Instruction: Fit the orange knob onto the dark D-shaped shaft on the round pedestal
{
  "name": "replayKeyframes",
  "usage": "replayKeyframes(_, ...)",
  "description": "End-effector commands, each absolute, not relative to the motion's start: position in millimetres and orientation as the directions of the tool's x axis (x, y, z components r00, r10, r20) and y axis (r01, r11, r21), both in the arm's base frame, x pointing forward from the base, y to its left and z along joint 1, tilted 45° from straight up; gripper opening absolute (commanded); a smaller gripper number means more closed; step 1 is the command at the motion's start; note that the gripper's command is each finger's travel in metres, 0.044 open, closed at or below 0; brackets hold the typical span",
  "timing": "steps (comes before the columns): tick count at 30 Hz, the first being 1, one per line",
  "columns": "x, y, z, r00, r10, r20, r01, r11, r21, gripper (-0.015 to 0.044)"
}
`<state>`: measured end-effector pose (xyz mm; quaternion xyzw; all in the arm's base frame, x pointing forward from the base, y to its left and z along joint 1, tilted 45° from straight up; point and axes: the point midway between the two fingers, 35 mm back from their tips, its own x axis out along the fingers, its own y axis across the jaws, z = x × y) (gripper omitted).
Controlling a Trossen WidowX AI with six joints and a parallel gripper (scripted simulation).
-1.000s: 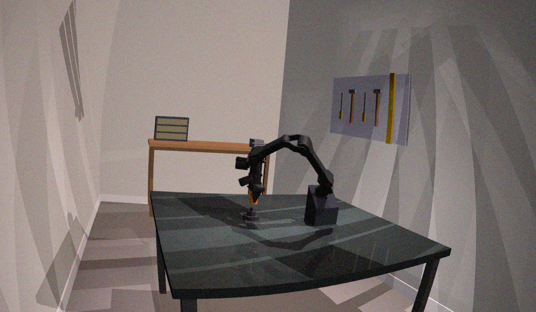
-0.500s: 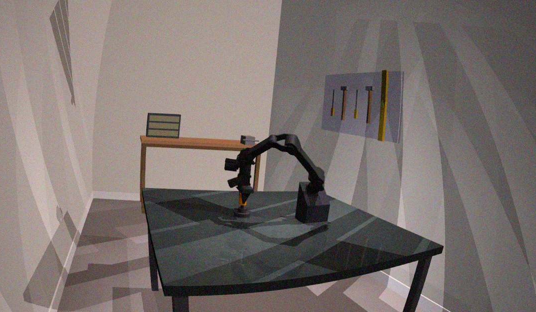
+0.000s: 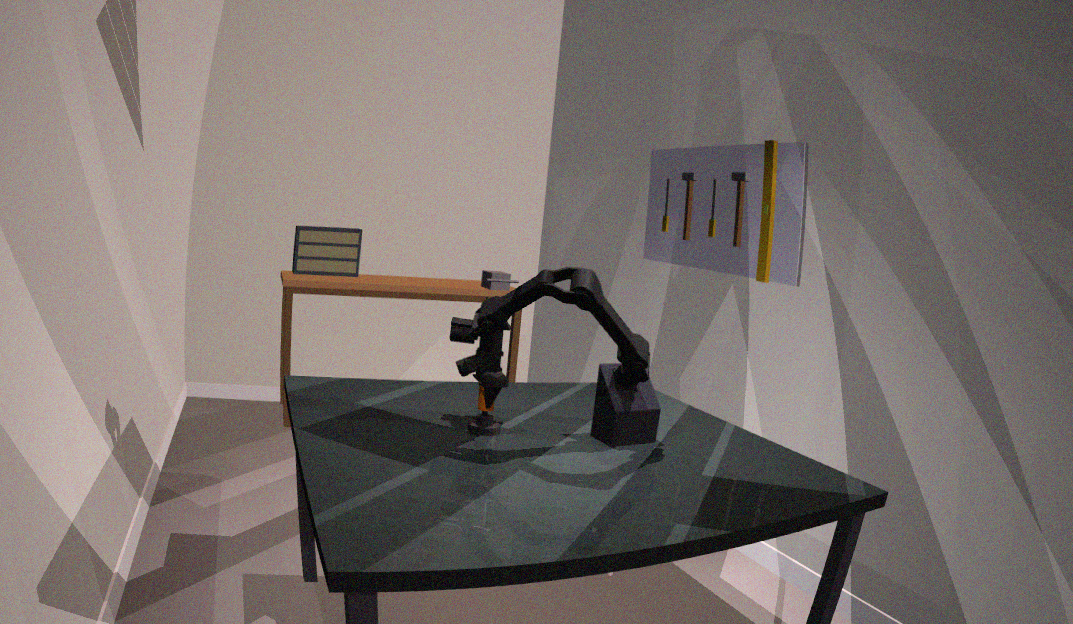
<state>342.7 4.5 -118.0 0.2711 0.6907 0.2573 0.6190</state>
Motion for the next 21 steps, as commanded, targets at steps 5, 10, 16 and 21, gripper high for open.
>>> replayKeyframes(5,342.7,5.4,-118.0,-0.084,0.697,-0.712,0.058,0.716,0.695,0.0000)
replayKeyframes(10,342.7,5.6,-118.4,-0.084,0.697,-0.712,0.058,0.716,0.695,0.0000)
replayKeyframes(16,343.2,1.9,-115.8,-0.084,0.697,-0.712,0.058,0.717,0.695,0.0000)
replayKeyframes(21,344.0,1.3,-115.0,-0.084,0.697,-0.712,0.004,0.715,0.700,0.0000)
